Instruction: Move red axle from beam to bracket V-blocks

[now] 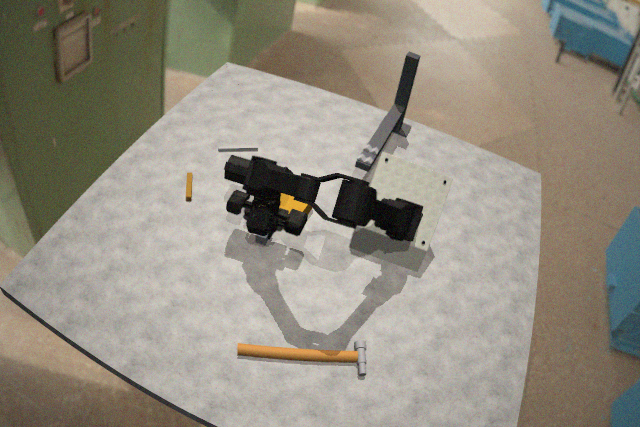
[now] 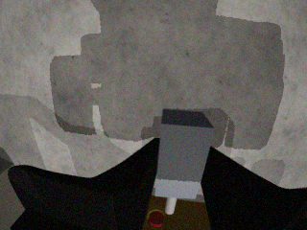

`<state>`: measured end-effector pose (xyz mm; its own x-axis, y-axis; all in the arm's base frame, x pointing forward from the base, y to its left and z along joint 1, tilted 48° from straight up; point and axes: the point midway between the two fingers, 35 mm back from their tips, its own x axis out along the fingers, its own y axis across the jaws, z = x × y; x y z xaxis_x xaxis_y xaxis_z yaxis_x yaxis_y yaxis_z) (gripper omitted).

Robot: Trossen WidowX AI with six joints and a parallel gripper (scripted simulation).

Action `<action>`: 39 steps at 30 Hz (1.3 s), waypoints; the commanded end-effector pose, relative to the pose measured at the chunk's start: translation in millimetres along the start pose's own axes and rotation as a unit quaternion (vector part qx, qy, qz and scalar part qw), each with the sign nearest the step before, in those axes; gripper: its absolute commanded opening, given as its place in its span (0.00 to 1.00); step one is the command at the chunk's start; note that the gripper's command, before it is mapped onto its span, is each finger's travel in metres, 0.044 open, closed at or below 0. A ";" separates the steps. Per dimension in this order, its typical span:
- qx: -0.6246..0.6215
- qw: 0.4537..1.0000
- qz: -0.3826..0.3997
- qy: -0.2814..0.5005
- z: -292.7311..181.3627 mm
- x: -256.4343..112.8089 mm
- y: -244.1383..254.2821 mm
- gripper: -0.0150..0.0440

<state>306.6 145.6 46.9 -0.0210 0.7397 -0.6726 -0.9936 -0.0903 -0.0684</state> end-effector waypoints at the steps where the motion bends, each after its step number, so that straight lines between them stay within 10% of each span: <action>1: 0.000 1.000 0.000 -0.001 -7.1 0.2 0.9 0.25; 39: 0.000 1.000 0.000 -0.001 -45.5 0.2 6.0 0.25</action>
<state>303.9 133.5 31.5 -0.0348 0.7904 -0.6117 -0.9890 -0.1151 -0.0925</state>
